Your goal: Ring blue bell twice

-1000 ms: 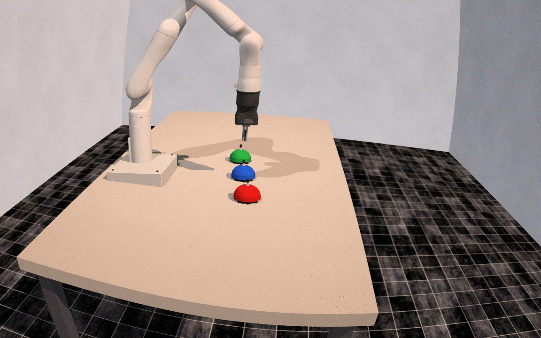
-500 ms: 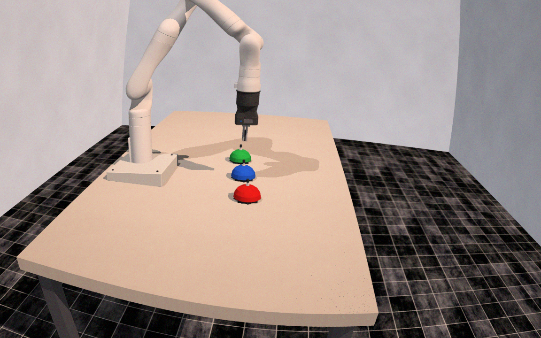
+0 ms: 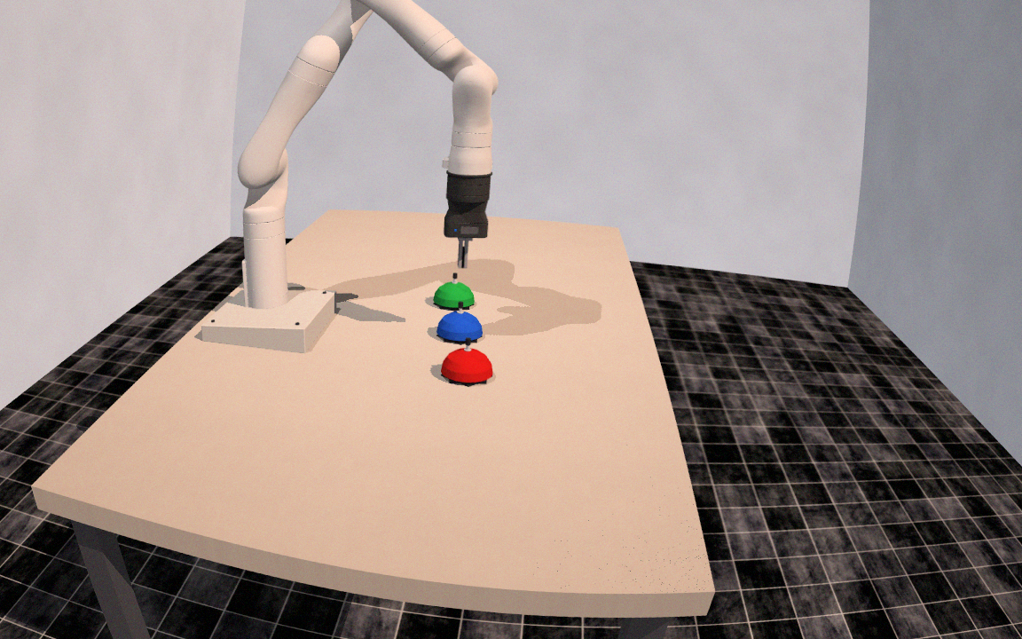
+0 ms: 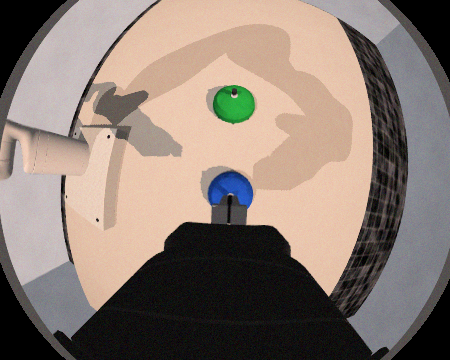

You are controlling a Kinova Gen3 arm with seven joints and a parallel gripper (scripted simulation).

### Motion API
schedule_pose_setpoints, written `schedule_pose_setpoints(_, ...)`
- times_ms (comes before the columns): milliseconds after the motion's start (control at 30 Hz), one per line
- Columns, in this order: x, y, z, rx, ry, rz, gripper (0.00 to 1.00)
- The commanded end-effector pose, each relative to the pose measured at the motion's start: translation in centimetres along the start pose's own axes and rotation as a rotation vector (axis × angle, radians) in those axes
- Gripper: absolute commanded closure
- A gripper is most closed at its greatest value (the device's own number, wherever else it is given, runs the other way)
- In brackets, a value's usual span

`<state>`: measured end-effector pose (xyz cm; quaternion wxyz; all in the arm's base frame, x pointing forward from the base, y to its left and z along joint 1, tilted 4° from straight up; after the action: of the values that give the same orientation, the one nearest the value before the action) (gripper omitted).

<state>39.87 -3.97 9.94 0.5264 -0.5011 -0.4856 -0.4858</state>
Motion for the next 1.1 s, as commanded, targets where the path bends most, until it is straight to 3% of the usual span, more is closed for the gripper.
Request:
schedule_pose_setpoints(0, -0.2, 0.0, 0.0, 0.001, -0.001, 0.002, 0.83)
schedule_pose_setpoints(1067, -4.6, 0.1, -0.1, 0.001, -0.001, 0.002, 0.83)
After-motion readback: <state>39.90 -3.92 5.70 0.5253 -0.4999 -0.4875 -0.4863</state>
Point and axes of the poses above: the point where the finger pads meet when closed, its own x axis back along the fingers, its own y axis across the jaws, z = x × y, the point moved 1 cm from there along x, back along the fingers, and after that the axes turned 3 degrees about -x, right-handed, at the moved point
